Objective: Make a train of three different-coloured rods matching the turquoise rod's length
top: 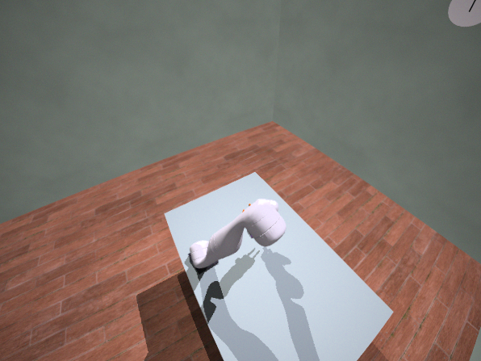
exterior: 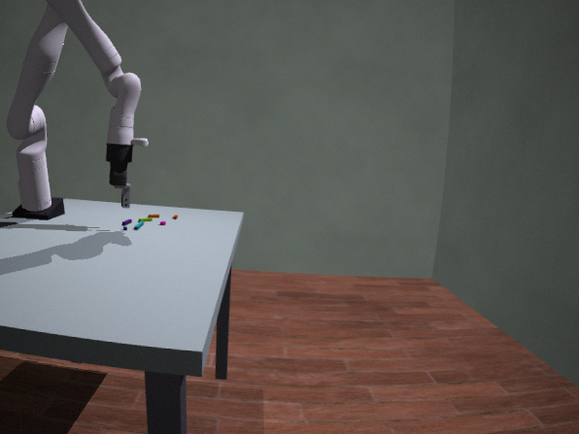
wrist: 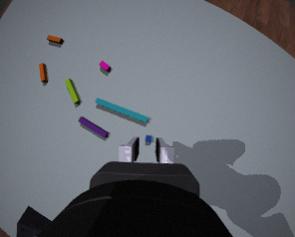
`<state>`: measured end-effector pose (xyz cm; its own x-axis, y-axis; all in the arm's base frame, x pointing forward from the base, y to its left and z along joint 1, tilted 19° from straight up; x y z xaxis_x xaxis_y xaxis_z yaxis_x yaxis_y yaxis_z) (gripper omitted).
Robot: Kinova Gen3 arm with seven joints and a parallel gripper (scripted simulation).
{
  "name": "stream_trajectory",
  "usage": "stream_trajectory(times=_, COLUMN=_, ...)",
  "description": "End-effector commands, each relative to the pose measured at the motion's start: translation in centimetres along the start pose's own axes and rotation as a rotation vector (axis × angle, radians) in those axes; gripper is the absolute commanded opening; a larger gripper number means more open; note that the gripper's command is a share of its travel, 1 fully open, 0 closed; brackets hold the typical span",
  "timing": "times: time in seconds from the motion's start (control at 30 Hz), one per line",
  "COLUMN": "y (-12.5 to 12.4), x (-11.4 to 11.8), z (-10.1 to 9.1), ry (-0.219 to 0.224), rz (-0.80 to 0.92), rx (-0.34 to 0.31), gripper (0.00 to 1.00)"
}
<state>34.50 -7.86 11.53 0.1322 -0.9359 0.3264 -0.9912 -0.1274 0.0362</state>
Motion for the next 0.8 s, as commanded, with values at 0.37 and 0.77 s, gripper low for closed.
stream_trajectory(times=0.37, y=-0.04, x=0.00, z=-0.03, ry=0.000, rz=0.000, rx=0.002, gripper=0.54)
stream_trajectory(times=0.77, y=-0.05, x=0.00, z=0.47, ry=0.000, rz=0.000, rx=0.001, gripper=0.54)
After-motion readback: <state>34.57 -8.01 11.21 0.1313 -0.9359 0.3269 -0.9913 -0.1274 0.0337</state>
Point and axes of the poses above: the point where the finger pads meet when closed, its own z axis out along the fingers, its own x axis across the jaws, y = z × x, the point moved 3 cm from there along -z, back along the fingers, and after that the axes turned 15 degrees about z, right-handed, at the moved point
